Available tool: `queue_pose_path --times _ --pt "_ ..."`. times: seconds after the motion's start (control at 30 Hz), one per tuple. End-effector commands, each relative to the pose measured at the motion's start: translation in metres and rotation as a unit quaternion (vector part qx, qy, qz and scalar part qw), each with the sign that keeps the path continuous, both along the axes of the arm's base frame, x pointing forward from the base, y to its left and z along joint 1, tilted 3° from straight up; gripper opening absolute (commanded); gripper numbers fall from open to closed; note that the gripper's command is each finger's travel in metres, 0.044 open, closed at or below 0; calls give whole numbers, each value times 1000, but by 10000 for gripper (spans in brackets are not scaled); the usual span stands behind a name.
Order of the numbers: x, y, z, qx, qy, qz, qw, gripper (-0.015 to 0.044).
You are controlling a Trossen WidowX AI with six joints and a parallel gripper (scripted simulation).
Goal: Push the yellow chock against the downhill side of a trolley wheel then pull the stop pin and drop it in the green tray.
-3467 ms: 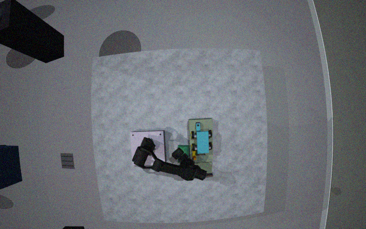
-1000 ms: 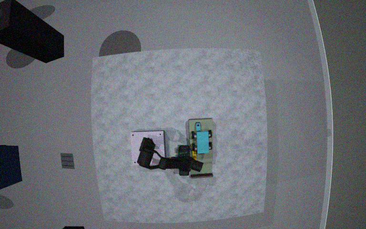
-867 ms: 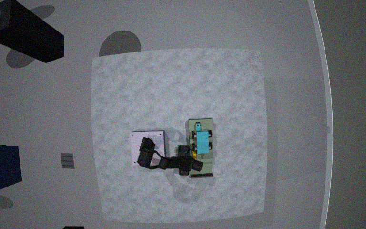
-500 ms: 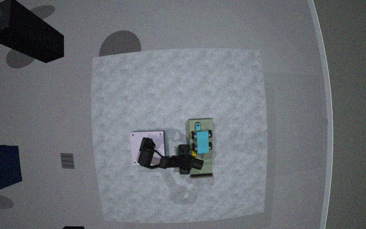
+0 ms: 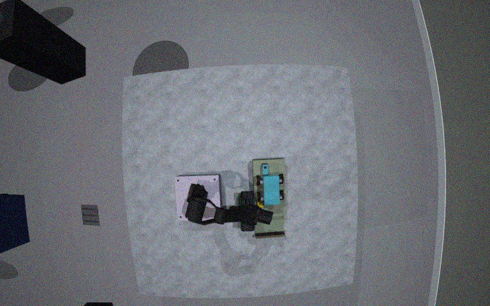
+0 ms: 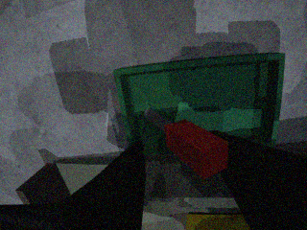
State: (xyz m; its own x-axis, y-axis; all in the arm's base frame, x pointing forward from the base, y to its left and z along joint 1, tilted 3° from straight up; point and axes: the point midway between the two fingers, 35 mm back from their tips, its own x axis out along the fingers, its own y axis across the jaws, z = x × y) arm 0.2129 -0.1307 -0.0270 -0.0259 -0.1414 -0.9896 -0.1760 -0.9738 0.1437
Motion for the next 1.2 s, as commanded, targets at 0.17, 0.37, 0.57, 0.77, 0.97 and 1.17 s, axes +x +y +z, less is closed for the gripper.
queue_pose_path --times 0.17,0.37,0.57,0.77,0.97,1.17 --pt "0 5 -3 -1 3 -3 1000 190" --pt "1 7 -4 0 3 -3 1000 190" --pt "2 10 -5 0 3 -3 1000 190" --pt "3 13 -6 0 3 -3 1000 190" --pt "4 15 -7 0 3 -3 1000 190" --pt "4 17 -9 0 3 -3 1000 190"
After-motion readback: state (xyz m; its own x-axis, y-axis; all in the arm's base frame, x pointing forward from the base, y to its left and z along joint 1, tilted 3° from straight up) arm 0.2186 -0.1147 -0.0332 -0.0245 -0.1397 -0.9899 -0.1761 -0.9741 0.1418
